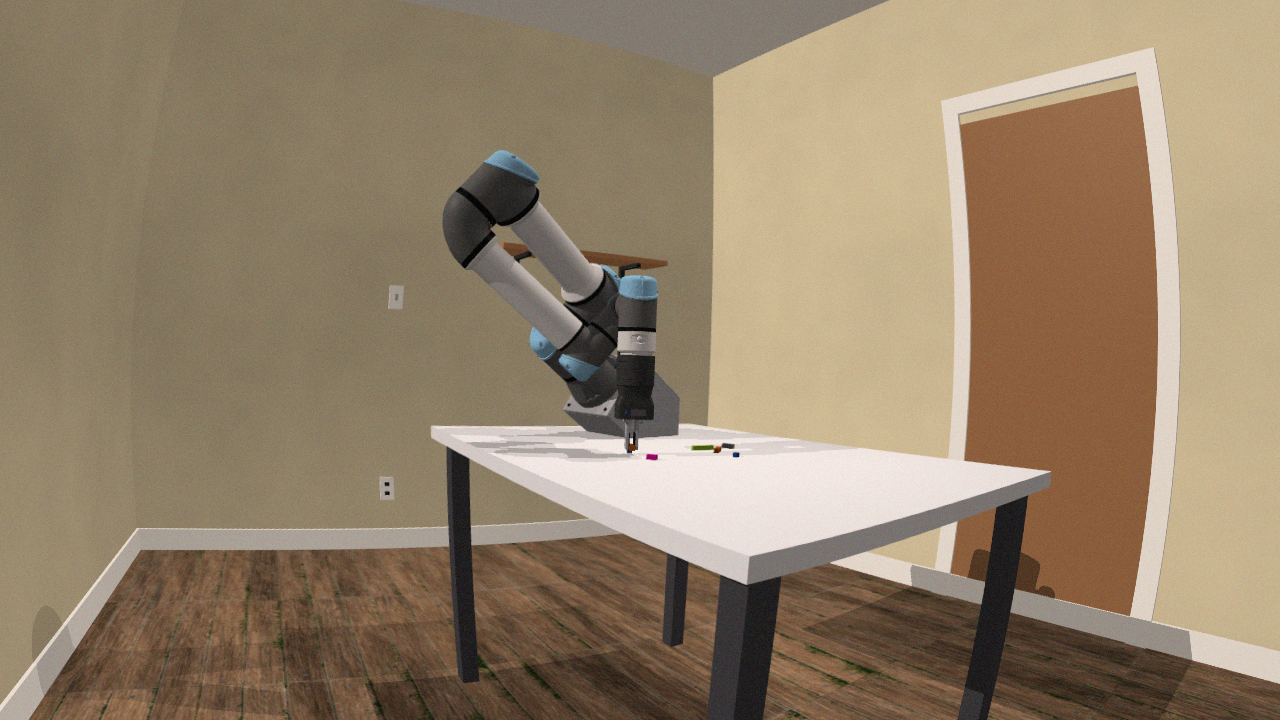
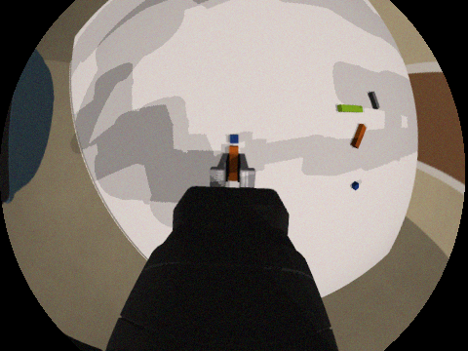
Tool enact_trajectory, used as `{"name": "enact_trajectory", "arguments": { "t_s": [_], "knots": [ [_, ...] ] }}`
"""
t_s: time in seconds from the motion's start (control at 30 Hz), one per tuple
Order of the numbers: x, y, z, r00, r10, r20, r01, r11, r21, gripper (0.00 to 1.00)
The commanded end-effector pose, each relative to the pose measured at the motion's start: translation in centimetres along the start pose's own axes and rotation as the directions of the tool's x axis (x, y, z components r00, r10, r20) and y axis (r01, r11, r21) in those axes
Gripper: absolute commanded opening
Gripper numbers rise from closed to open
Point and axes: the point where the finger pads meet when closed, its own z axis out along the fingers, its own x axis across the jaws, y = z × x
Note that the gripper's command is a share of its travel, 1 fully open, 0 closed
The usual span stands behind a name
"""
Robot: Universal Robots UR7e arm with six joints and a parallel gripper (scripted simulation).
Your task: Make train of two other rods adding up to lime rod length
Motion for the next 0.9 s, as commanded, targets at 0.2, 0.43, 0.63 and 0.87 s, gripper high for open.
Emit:
{"name": "enact_trajectory", "arguments": {
  "t_s": [0.2,0.43,0.63,0.87],
  "knots": [
    [0.01,0.01,0.73,1.000,0.000,0.000,0.000,1.000,-0.001,0.24],
    [0.01,0.01,0.99,1.000,0.000,0.000,0.000,1.000,-0.001,0.24],
    [0.01,0.01,0.99,1.000,0.000,0.000,0.000,1.000,-0.001,0.24],
    [0.01,0.01,0.99,1.000,0.000,0.000,0.000,1.000,-0.001,0.24]
  ]
}}
